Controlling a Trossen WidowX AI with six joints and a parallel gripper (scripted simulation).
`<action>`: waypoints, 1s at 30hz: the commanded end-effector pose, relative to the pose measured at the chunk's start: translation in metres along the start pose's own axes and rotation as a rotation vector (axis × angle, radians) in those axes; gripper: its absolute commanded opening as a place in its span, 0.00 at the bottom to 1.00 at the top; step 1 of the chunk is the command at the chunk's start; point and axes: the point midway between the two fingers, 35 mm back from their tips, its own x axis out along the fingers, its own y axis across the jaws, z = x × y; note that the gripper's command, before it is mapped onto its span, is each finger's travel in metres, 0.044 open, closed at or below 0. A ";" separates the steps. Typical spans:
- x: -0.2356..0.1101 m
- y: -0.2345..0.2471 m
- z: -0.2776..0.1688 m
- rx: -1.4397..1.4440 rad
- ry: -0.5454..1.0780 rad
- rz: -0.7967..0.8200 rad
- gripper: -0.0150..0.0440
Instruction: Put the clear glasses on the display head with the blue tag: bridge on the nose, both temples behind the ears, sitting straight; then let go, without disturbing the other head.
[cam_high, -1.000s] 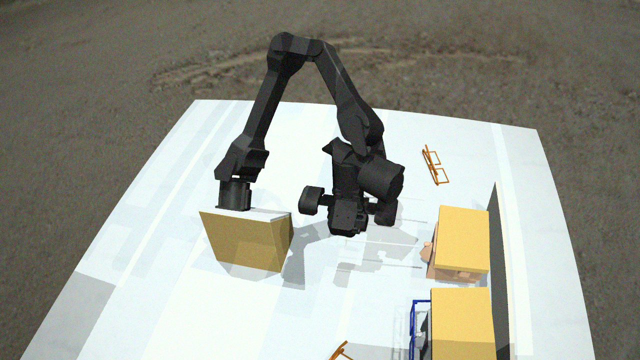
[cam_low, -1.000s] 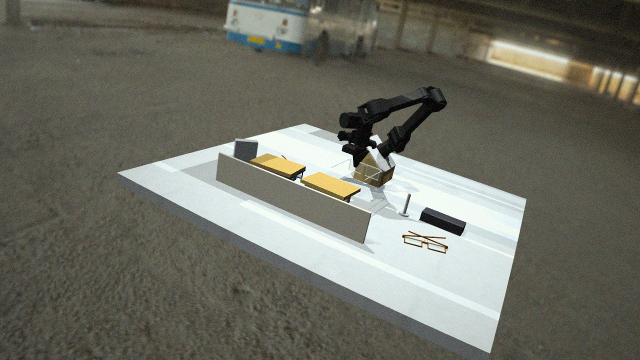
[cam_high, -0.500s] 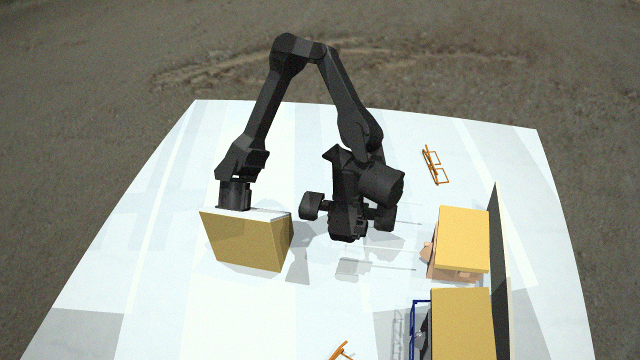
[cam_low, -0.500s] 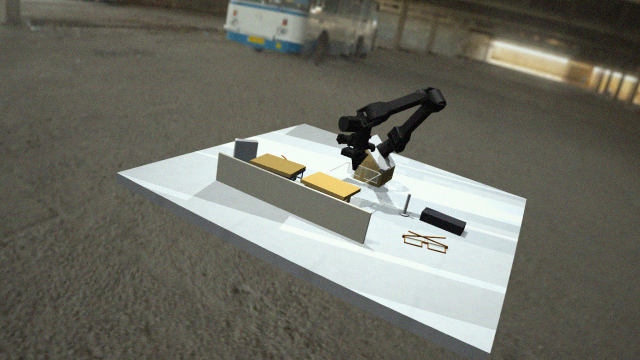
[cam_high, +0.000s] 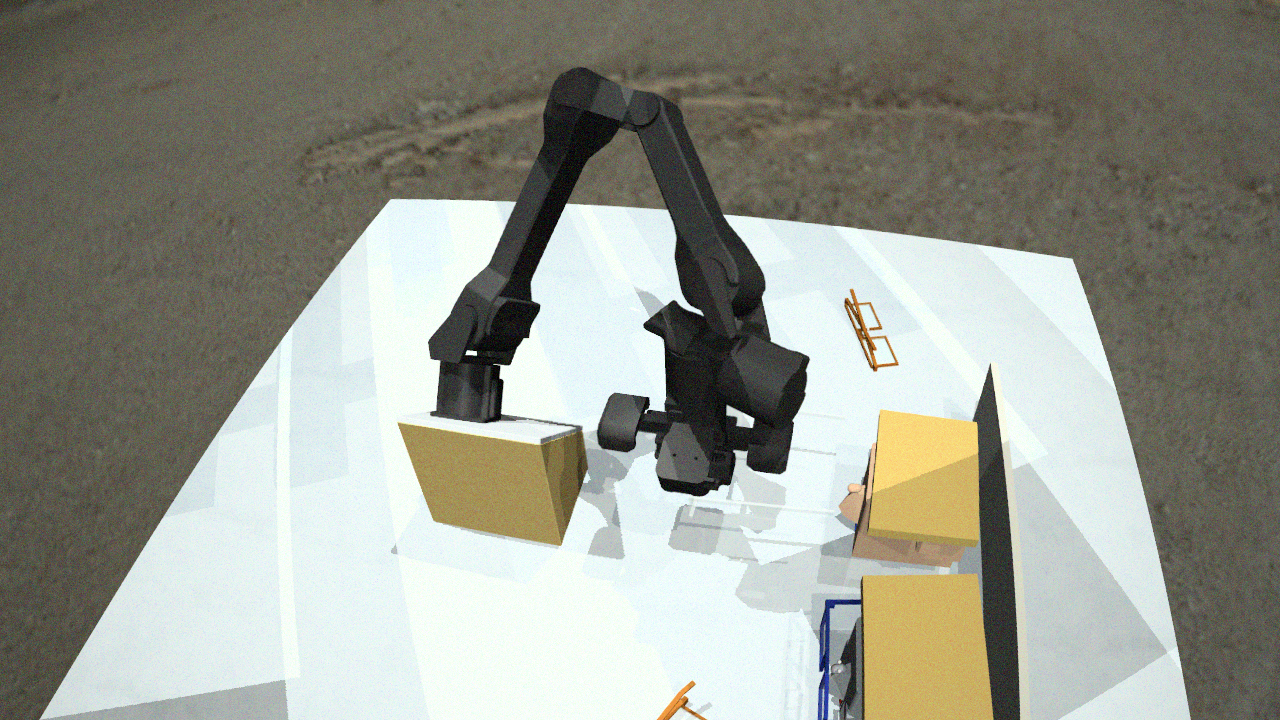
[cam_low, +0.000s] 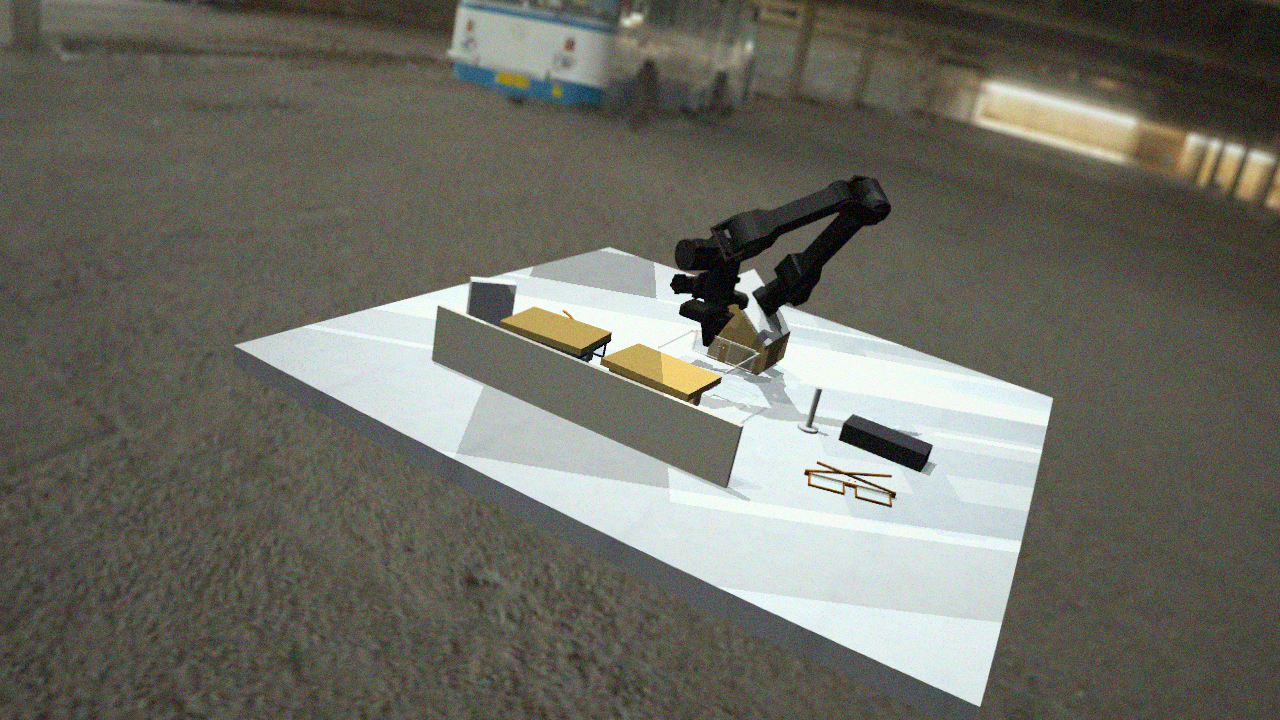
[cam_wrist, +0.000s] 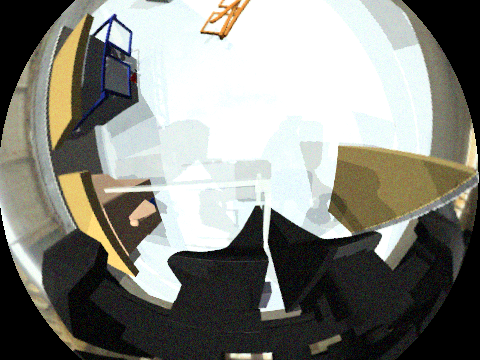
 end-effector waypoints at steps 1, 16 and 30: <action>0.006 -0.003 0.000 0.012 0.010 -0.007 0.25; 0.011 -0.002 0.000 0.012 0.011 -0.006 0.25; 0.012 0.015 -0.001 0.012 0.008 0.013 0.25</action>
